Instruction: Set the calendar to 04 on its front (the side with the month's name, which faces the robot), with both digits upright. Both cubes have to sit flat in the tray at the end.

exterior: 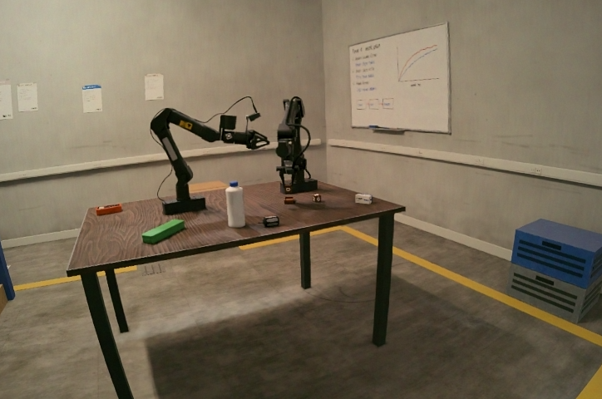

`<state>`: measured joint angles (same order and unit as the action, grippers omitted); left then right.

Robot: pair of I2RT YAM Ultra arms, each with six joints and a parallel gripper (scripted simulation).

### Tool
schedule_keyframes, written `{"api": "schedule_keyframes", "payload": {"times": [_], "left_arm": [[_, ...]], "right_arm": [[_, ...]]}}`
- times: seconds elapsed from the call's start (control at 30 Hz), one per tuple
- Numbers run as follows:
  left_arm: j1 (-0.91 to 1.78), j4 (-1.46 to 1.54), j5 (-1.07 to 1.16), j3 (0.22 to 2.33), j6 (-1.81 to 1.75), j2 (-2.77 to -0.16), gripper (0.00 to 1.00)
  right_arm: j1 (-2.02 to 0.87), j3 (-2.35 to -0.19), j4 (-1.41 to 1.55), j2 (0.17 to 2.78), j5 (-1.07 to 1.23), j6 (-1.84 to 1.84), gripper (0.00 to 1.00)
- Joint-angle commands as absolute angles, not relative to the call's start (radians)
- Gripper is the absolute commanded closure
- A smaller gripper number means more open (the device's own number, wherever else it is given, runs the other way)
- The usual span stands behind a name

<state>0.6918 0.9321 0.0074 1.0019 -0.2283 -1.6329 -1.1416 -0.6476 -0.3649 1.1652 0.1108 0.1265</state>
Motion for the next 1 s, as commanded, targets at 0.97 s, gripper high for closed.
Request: {"api": "schedule_keyframes", "payload": {"times": [0.97], "left_arm": [[0.629,0.943,0.015,1.543,-0.157,-2.139,0.74]], "right_arm": [[-1.440,-0.886,0.072,1.292,-0.820,0.545,0.00]]}}
